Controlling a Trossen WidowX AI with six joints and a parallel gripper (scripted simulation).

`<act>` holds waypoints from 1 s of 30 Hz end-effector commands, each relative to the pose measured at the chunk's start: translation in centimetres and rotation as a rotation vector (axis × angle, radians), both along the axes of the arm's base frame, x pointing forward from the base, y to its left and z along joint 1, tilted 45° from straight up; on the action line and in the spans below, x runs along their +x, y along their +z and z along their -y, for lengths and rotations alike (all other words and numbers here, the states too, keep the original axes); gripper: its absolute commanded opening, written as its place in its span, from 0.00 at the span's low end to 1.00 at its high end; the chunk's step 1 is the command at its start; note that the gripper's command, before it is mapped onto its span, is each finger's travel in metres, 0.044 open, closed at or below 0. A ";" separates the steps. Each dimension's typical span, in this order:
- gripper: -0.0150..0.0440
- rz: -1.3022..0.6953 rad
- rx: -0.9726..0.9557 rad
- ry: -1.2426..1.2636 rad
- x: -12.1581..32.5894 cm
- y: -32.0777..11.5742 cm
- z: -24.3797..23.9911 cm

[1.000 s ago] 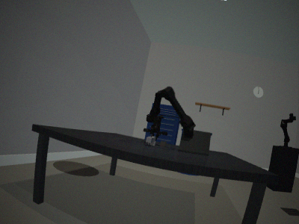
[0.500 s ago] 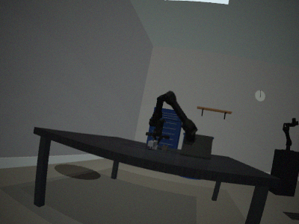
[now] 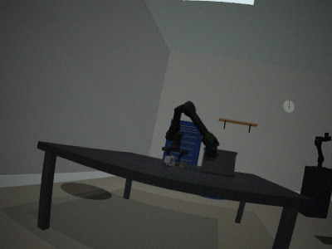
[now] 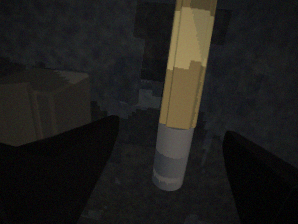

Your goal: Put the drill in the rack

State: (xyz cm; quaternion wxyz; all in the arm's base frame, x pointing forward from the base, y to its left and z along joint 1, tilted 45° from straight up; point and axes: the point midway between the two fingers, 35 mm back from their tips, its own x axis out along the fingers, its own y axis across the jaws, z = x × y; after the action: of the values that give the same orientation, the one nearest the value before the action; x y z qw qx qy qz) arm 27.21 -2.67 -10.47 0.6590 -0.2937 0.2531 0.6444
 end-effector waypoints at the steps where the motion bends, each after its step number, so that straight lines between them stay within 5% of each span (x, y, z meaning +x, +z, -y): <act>1: 0.92 0.002 0.000 -0.003 0.0 0.1 -0.2; 3: 1.00 0.003 -0.001 -0.004 0.0 0.1 -0.3; 30: 1.00 0.003 0.000 -0.004 0.1 0.7 -1.5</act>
State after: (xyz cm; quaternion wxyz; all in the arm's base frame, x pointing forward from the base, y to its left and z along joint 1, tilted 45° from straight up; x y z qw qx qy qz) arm 27.39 -1.44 -9.87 0.6595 -0.2969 0.2532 0.6425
